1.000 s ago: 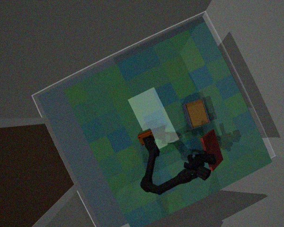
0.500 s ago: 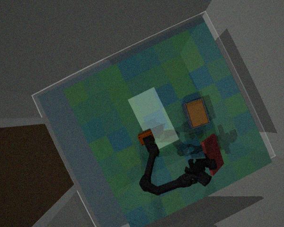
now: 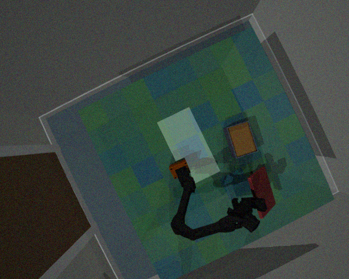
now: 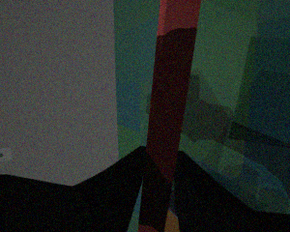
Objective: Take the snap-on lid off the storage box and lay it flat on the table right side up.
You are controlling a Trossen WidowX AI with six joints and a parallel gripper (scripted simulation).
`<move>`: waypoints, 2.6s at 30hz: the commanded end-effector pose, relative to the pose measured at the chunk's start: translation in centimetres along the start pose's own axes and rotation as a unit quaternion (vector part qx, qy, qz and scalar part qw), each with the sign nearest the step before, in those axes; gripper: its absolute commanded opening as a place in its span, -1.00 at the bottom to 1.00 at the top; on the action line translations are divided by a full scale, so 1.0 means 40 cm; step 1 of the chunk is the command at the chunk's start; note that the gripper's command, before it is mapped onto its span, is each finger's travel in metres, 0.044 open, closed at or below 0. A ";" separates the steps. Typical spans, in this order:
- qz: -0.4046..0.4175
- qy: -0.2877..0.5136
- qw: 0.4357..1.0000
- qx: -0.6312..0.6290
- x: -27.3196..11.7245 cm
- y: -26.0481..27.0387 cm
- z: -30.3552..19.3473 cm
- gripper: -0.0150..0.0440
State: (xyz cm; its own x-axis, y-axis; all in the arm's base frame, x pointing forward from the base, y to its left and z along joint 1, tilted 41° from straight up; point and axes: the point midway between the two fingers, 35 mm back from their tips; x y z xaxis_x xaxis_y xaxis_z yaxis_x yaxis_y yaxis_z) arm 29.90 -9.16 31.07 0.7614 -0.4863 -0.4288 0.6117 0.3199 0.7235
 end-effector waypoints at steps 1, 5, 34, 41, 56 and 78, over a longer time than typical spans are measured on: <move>0.004 0.003 1.000 -0.003 0.007 -0.008 -0.005 -0.49; 0.004 0.003 1.000 -0.003 0.015 -0.019 -0.005 -0.49; 0.005 0.002 1.000 -0.003 0.052 -0.062 0.003 -0.49; 0.005 0.002 1.000 -0.003 0.060 -0.072 0.005 -0.49; 0.005 0.002 1.000 -0.004 0.079 -0.094 0.009 -0.49; 0.006 0.001 1.000 -0.004 0.107 -0.126 0.015 -0.49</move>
State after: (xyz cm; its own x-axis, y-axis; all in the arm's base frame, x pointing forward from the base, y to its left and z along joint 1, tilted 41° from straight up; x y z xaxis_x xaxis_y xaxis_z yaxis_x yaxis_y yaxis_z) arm 29.81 -13.36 26.07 0.7617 -0.4893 -0.4248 0.6105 0.3221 0.7236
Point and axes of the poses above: the point midway between the two fingers, 35 mm back from their tips, its own x axis out along the fingers, its own y axis across the jaws, z = x × y, and after that the axes turned 10 degrees about x, right-handed
